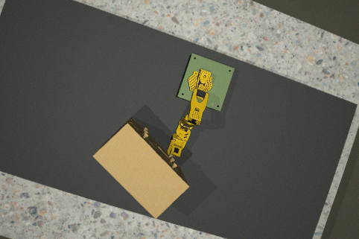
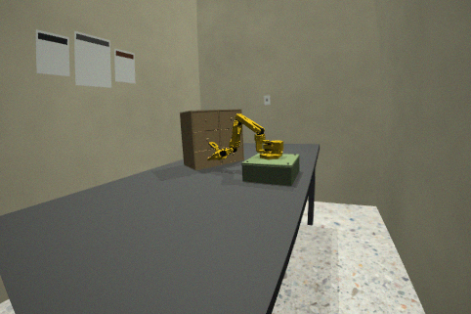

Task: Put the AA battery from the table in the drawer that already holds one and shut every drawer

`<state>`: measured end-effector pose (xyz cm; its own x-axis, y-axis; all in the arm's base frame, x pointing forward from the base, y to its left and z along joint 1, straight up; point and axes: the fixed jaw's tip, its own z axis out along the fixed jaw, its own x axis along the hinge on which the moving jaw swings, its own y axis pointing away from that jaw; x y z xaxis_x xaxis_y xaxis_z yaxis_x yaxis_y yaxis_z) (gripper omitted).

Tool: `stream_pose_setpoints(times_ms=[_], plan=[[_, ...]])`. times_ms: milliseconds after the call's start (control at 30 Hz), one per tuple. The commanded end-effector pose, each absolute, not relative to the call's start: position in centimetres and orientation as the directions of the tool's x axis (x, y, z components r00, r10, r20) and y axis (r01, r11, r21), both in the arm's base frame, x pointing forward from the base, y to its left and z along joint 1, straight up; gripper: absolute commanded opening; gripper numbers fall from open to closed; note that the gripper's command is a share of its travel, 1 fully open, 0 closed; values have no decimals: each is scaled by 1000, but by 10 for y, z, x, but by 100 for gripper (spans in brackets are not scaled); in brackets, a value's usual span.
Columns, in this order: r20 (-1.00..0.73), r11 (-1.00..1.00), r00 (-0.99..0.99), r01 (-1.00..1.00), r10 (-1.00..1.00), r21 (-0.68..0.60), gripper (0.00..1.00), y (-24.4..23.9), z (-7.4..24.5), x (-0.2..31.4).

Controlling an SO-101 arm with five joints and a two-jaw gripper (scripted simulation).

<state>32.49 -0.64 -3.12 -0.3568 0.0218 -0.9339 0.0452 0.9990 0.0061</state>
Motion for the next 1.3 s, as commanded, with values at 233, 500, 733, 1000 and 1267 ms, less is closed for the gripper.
stream_pose_setpoints(times_ms=[233,500,733,1000,1267], plan=[[-940,998,-341,56,21,2,0,-10,-29,329],[-940,998,-341,56,21,2,0,-10,-29,329],[-940,998,-341,56,21,2,0,-10,-29,329],[-940,998,-341,56,21,2,0,-10,-29,329],[-937,999,-348,50,22,5,0,-8,-29,327]])
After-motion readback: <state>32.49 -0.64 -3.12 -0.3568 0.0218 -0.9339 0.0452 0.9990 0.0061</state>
